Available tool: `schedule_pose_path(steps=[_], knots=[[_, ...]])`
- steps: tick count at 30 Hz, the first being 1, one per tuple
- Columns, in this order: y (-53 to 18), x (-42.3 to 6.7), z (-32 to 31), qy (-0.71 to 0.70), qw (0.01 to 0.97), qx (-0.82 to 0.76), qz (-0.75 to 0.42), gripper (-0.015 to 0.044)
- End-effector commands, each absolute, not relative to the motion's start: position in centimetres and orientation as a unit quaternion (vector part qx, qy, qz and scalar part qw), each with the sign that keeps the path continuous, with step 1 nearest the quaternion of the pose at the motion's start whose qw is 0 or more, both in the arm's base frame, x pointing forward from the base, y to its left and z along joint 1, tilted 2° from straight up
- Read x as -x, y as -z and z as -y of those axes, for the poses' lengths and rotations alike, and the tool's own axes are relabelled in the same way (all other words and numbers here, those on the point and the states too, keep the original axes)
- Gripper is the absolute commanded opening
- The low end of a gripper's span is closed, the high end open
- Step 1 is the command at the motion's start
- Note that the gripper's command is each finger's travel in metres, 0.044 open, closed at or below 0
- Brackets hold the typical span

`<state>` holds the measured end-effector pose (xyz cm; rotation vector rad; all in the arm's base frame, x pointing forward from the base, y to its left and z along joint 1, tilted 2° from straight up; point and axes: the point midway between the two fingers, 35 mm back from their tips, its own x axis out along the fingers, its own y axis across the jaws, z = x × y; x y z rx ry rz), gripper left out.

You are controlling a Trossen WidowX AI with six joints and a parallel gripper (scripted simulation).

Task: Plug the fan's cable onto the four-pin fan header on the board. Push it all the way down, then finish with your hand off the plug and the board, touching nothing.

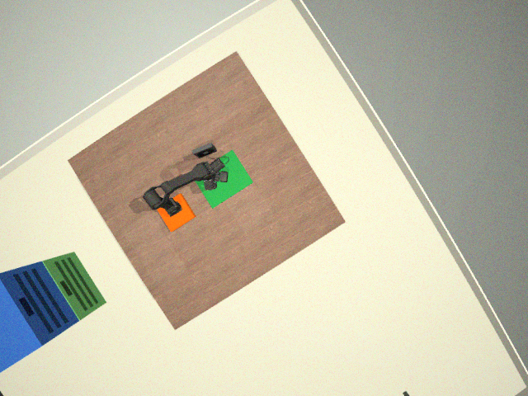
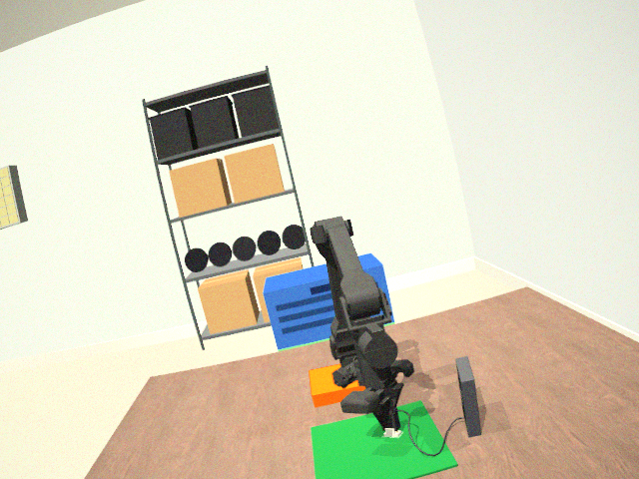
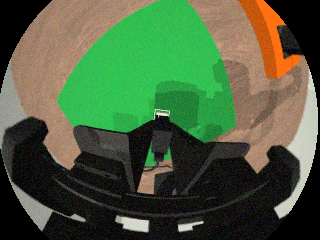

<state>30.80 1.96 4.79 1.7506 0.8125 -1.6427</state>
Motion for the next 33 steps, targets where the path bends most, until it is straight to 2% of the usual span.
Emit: schedule_pose_path(steps=[1, 13, 23, 33], knots=[[-4.4, -30.8, -1.9, 0.619, 0.299, -0.659, -0.304, 0.0000], [-3.7, -30.8, -1.9, 0.619, 0.299, -0.659, -0.304, 0.0000], [-4.0, -30.8, -2.0, 0.619, 0.298, -0.659, -0.307, 0.0260], [-9.5, -30.5, -1.9, 0.619, 0.299, -0.659, -0.304, 0.0260]])
